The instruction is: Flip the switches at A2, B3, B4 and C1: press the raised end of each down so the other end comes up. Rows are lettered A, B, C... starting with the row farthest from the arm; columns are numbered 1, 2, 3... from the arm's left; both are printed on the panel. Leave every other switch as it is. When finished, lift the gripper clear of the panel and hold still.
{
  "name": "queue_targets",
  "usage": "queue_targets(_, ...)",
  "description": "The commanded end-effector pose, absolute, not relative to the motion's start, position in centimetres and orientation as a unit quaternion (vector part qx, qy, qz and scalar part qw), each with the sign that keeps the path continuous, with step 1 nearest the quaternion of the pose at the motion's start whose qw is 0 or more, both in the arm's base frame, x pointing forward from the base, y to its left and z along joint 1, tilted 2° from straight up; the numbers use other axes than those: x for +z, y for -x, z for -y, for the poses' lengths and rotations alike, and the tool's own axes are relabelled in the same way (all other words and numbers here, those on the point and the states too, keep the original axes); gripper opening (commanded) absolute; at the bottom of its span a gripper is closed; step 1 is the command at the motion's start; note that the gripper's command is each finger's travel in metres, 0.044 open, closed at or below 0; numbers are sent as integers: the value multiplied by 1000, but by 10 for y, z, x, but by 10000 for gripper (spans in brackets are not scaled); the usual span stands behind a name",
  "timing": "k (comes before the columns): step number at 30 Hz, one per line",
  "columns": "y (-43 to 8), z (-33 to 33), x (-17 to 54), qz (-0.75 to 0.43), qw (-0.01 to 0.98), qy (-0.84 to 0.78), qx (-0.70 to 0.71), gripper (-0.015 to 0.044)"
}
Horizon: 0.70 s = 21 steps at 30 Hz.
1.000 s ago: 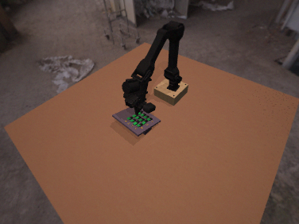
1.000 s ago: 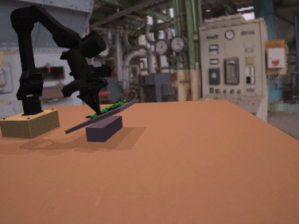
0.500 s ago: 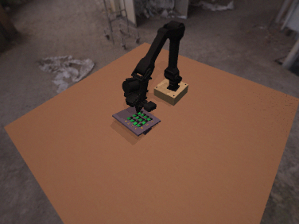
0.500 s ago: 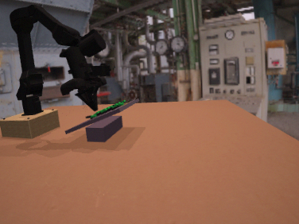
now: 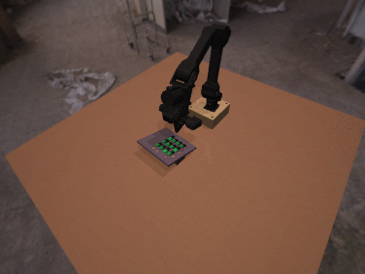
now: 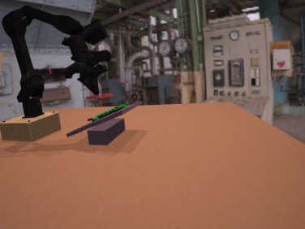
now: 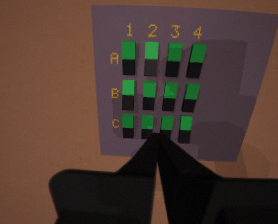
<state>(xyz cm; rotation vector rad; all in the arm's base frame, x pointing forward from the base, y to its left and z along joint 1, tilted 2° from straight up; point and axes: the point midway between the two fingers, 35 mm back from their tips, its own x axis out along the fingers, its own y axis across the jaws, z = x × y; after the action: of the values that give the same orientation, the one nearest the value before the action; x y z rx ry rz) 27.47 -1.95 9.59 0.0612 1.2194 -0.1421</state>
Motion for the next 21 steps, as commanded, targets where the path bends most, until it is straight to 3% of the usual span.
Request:
queue_targets(1,-265,-11,90,-574,815,-28,-68,0)
queue_targets(21,-280,-9,48,-584,808,-29,-67,0)
